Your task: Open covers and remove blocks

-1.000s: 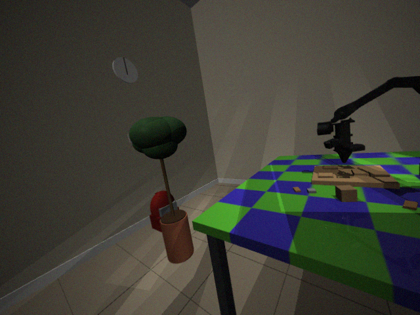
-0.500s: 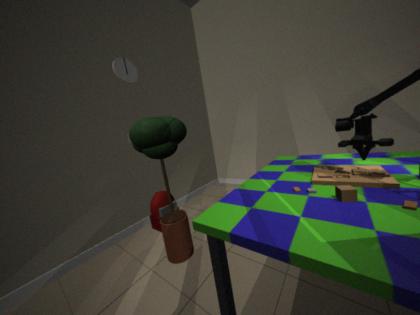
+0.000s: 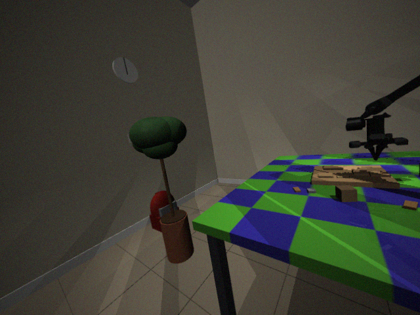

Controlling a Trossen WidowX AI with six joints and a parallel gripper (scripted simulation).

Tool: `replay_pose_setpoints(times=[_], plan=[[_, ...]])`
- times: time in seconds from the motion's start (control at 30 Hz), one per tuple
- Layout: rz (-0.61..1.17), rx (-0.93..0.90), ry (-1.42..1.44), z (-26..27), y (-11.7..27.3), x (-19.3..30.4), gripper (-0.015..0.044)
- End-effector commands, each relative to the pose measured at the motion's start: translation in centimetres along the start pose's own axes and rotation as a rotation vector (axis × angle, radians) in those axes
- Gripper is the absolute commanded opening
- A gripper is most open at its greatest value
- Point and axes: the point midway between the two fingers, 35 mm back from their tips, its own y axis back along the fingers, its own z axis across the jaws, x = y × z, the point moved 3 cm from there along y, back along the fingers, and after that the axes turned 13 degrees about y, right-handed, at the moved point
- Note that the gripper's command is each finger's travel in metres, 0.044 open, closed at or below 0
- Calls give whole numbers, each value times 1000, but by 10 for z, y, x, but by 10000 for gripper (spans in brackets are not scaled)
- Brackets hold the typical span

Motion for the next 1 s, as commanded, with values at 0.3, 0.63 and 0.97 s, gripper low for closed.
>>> replay_pose_setpoints(times=[0.3, 0.63, 0.97], plan=[[4, 0, 6, 1, 0, 0, 0], [4, 0, 6, 0, -7, 1, 0], [4, 0, 6, -1, -17, 1, 0]])
